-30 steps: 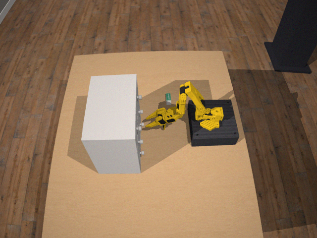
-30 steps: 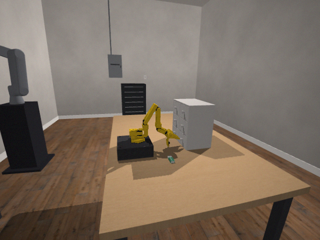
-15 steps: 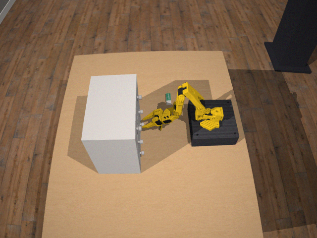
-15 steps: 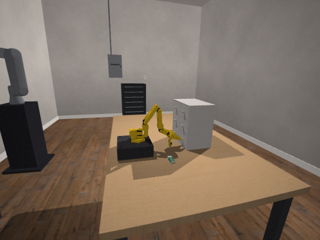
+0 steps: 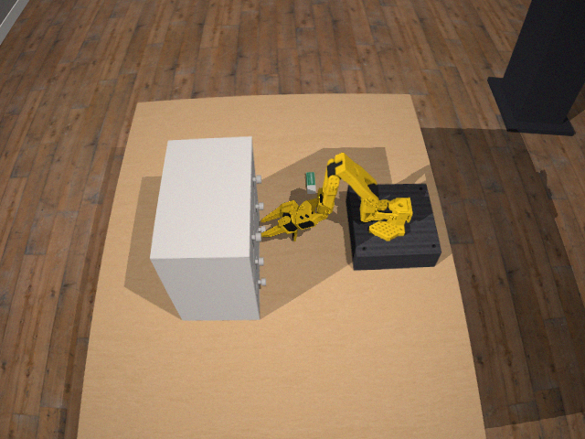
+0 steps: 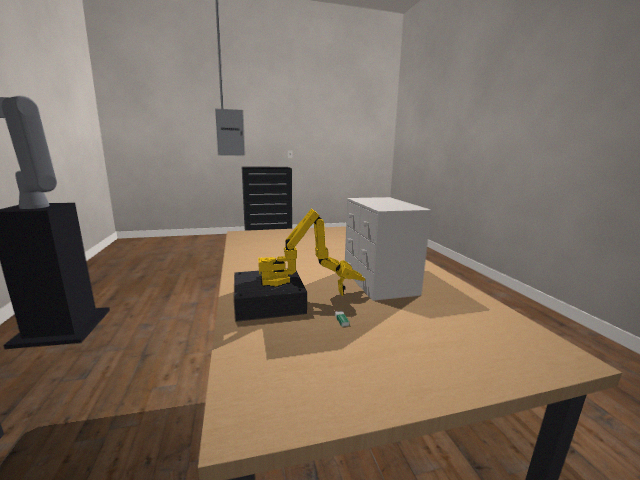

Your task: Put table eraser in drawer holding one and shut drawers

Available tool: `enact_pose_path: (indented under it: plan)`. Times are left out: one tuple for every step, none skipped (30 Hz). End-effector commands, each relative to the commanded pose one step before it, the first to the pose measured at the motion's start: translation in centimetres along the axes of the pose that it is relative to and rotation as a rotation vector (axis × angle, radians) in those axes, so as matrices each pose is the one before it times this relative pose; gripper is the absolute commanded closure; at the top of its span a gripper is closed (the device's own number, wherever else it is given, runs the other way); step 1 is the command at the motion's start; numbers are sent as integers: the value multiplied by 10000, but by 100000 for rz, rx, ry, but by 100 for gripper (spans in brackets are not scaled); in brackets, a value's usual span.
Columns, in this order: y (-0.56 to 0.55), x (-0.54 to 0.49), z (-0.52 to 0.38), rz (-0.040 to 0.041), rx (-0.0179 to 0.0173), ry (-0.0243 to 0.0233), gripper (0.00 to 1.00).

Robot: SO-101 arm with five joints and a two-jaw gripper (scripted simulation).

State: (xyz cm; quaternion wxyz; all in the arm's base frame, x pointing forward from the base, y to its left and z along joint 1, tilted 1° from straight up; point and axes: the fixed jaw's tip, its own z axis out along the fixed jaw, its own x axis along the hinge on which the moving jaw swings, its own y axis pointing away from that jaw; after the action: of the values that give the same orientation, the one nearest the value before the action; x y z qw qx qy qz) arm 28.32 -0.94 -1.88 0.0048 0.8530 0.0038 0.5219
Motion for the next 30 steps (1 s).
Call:
enact_pose_path:
  plan:
    - [-2049,-5913,671,100,647,-2273,79]
    - [0,0,0,0,0,0,79]
    - [0,0,0,0,0,0,79]
    - [-112,-379,51,-19,34,0,79]
    - [-113,-376,51,-19,34,1,79]
    - [-112,-380,49,-19,34,0,79]
    - [-113,-377,48,-19,34,1,79]
    - [-112,-380,47,-19,34,0,79]
    - [-113,-378,46,-19,34,1,79]
    - [-112,-381,44,-19,34,0,79]
    - [-113,-379,44,-18,34,1,79]
    - [-112,-382,42,-19,34,0,79]
    - [-113,-379,41,-18,34,1,79]
    - [-111,-382,40,-19,34,0,79]
    - [-113,-380,39,-18,34,1,79]
    - [-111,-383,37,-19,34,0,79]
    - [-112,-381,37,-18,34,1,79]
    - [-111,-384,35,-19,34,0,79]
    - [0,0,0,0,0,0,79]
    - [0,0,0,0,0,0,79]
    - [-112,-381,34,-18,34,1,79]
    - [-89,-308,26,-15,27,0,79]
    - [-1,1,0,0,0,1,79]
    - [1,-1,0,0,0,-1,79]
    - [-1,1,0,0,0,1,79]
    - [1,-1,0,0,0,-1,79]
    - [-1,1,0,0,0,1,79]
    - [1,-1,0,0,0,-1,79]
    - [-1,1,0,0,0,1,79]
    - [1,-1,0,0,0,-1,79]
